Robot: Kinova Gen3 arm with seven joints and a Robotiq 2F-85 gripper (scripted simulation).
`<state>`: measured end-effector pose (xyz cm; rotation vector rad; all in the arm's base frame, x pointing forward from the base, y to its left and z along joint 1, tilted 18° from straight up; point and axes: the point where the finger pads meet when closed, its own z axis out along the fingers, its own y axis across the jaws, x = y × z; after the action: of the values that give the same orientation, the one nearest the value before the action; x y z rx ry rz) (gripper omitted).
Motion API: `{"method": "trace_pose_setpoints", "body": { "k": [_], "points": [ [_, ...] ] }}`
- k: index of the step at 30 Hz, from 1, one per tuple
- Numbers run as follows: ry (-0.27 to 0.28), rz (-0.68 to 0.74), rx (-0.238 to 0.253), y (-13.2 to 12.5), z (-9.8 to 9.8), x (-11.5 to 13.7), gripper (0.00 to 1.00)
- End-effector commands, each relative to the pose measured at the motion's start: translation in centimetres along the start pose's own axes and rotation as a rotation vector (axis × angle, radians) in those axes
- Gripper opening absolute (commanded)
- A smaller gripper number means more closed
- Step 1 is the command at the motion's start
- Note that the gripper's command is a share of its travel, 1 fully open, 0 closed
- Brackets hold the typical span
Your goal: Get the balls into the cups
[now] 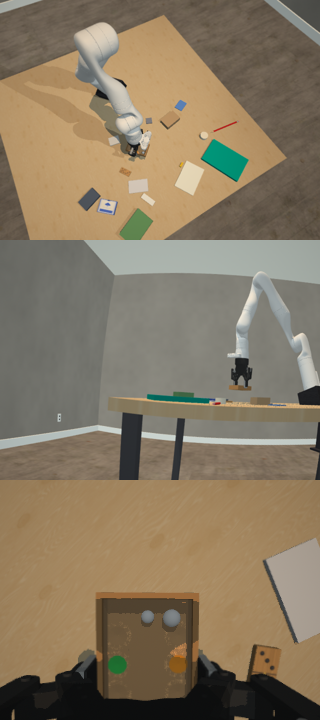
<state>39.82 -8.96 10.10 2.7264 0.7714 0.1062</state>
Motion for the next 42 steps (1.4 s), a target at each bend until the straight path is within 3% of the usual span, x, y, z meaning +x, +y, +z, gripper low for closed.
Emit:
{"method": "trace_pose_setpoints", "body": {
  "k": [1,20,22,32,34,42],
  "points": [
    [0.001,0.000,0.000,0.02,-0.04,0.04,0.72],
    [0.001,0.000,0.000,0.02,-0.04,0.04,0.72],
    [0.045,0.000,0.000,0.02,-0.04,-0.04,0.72],
    [0.045,0.000,0.001,0.02,-0.04,-0.04,0.72],
    [0.001,0.000,0.000,0.02,-0.04,0.04,0.72],
    [0.002,0.000,-0.001,0.01,-0.04,0.04,0.72]
  ]
}}
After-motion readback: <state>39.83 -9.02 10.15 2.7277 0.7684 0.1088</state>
